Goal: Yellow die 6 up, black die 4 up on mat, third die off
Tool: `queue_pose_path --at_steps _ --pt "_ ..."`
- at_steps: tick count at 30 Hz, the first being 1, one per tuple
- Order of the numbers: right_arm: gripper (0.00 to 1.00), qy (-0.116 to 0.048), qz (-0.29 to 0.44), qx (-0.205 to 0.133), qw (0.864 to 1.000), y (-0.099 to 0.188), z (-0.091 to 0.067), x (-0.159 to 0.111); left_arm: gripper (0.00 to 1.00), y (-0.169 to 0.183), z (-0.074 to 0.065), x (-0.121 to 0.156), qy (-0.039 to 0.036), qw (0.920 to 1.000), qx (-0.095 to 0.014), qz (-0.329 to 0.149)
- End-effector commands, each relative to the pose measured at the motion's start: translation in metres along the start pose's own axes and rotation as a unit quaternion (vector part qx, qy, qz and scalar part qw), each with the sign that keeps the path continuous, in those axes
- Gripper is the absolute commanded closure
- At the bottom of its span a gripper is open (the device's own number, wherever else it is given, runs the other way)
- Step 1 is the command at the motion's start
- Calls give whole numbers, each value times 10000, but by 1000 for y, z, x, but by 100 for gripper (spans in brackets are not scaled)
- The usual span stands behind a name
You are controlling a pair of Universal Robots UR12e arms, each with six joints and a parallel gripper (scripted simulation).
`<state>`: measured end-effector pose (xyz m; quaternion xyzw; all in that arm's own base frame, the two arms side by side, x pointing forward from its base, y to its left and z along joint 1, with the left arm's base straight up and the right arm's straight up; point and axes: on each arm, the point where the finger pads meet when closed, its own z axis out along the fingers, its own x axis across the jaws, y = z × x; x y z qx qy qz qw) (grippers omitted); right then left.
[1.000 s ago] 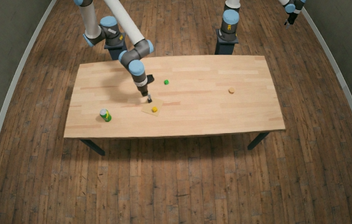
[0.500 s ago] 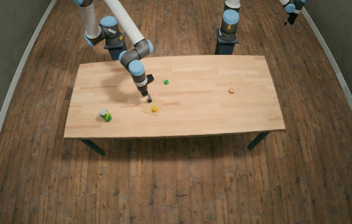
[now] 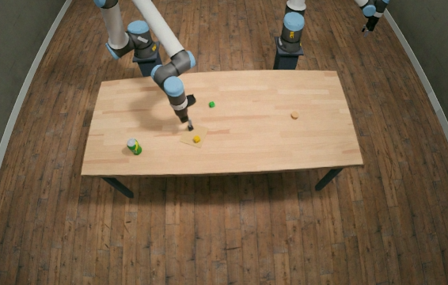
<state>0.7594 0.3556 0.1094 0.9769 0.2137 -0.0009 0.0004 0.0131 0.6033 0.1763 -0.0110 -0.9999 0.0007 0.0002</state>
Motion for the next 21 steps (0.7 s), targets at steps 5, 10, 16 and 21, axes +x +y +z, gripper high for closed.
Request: queue_pose_path --at_steps 5,10,16,21 --pt "13 10 -7 2 10000 0 3 1 0 1 -1 0 -2 10000 -8 0" --pt "13 10 -7 2 10000 0 8 1 0 1 -1 0 -2 10000 -8 0" --pt "13 10 -7 2 10000 0 13 1 0 1 -1 0 -2 10000 -8 0" --pt "13 10 -7 2 10000 0 21 1 0 1 -1 0 -2 10000 -8 0"
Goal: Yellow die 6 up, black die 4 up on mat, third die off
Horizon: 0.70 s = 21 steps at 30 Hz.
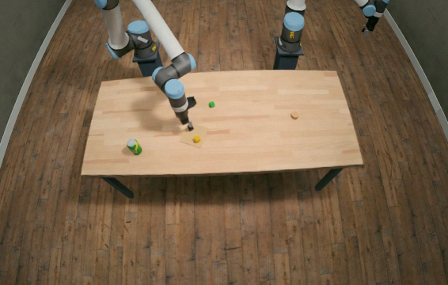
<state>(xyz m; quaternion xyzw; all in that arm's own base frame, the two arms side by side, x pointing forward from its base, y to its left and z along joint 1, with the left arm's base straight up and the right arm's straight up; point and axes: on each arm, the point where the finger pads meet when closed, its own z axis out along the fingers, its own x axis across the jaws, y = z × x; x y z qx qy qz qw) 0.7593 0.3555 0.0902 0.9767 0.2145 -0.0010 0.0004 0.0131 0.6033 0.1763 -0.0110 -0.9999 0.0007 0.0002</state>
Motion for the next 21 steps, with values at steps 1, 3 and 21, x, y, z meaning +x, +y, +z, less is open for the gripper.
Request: queue_pose_path --at_steps 1,3,21 --pt "13 11 0 2 10000 0 3 1 0 1 -1 0 -2 10000 -8 0" --pt "13 11 0 2 10000 0 6 1 0 1 -1 0 -2 10000 -8 0" --pt "13 11 0 2 10000 0 27 1 0 1 -1 0 -2 10000 -8 0"
